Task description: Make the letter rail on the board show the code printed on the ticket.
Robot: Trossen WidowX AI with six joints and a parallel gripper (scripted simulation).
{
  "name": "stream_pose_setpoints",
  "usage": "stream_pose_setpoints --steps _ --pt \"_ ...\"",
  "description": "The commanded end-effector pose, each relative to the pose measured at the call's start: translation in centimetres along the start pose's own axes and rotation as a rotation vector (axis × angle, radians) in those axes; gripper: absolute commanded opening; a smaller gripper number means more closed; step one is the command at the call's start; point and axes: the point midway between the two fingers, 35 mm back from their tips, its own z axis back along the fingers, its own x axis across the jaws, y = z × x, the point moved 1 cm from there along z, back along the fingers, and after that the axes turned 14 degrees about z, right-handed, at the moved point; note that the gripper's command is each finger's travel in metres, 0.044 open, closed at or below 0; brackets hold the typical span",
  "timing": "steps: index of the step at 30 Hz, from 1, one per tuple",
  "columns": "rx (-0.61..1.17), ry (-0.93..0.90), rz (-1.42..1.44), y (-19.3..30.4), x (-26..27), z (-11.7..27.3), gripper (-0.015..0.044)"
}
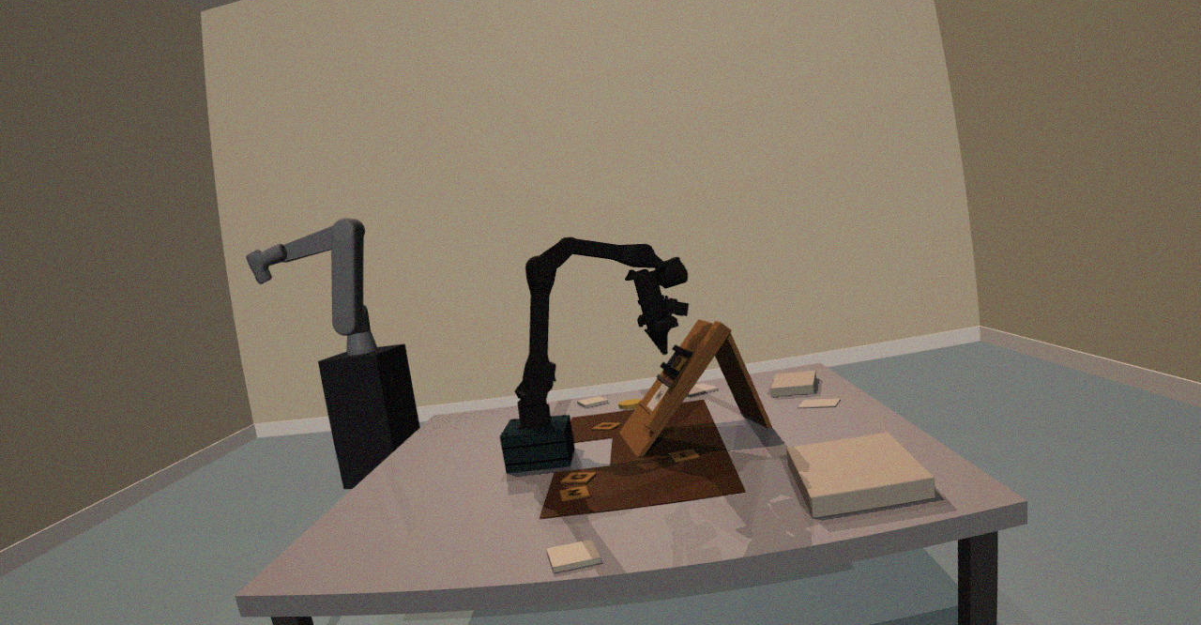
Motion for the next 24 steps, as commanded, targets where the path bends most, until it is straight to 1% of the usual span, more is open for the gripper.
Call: stream_pose_setpoints --steps 1,24 --pt "0.015 -0.007 -0.003 -0.15 0.16 0.28 0.0" --pt "0.015 -0.006 -0.003 -0.86 -0.13 -0.7 0.0"
